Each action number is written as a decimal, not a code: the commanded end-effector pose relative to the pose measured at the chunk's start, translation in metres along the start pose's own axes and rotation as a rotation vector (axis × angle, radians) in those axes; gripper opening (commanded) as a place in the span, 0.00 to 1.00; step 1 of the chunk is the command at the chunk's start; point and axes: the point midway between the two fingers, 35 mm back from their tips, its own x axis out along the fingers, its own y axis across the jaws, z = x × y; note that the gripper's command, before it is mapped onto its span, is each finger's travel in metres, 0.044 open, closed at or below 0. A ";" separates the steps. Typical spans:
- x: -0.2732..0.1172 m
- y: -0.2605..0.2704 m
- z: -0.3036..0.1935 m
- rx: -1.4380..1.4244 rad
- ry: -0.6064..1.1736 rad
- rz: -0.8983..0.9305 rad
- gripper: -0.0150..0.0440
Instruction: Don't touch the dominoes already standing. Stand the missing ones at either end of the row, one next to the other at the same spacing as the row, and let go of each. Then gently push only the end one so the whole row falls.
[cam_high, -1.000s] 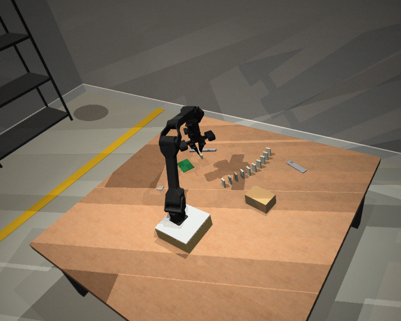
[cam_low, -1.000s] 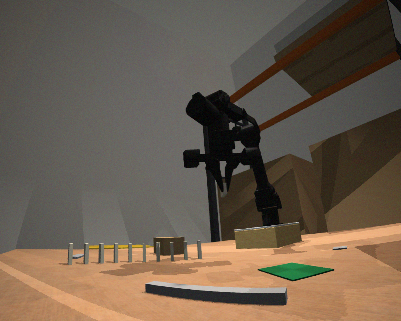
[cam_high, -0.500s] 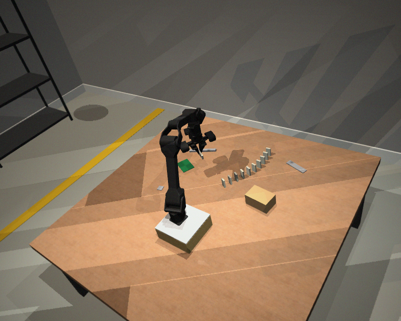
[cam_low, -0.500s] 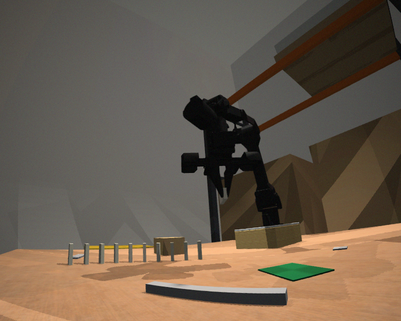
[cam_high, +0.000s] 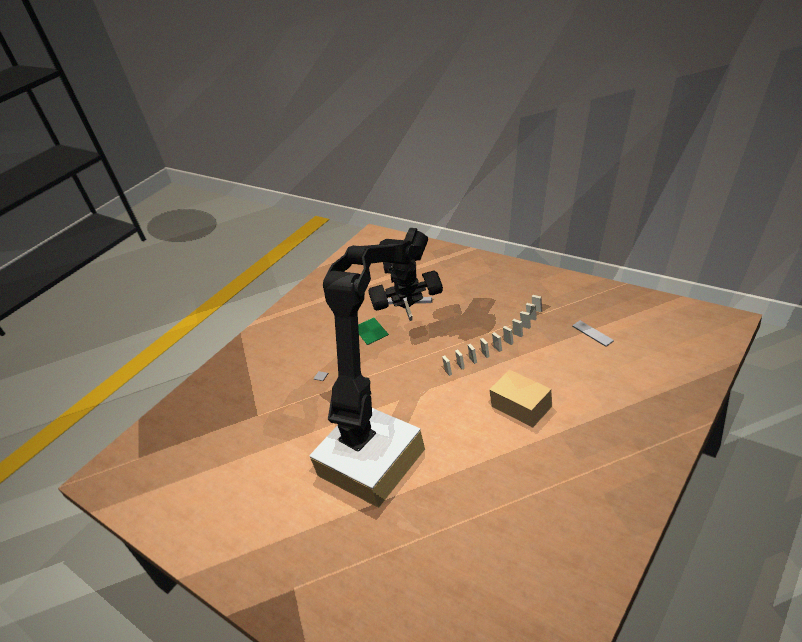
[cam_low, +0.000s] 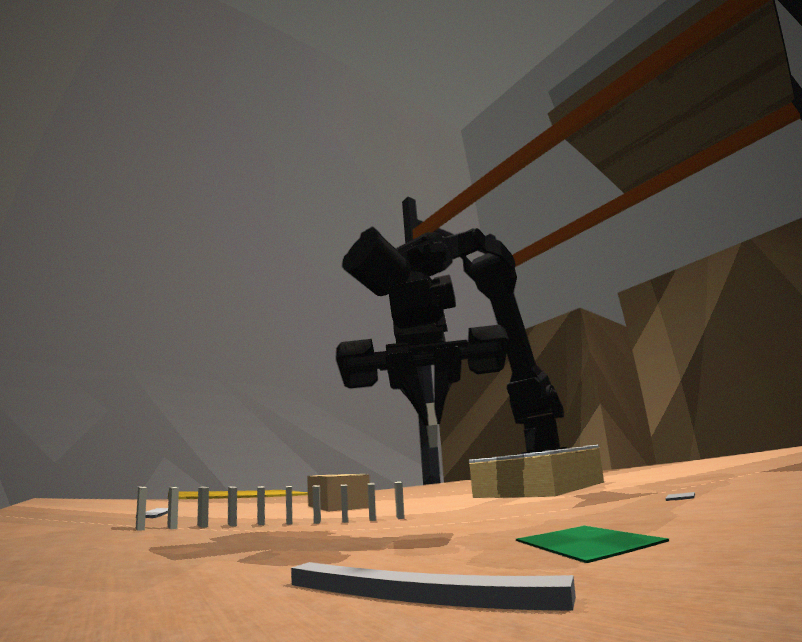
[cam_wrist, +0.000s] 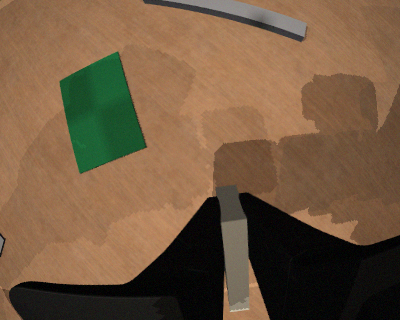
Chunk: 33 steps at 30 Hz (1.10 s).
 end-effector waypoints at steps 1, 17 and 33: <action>0.006 -0.006 0.003 0.038 -0.093 0.005 0.29; 0.017 -0.023 0.002 0.098 -0.411 0.026 0.29; 0.006 -0.024 -0.011 0.072 -0.698 0.057 0.29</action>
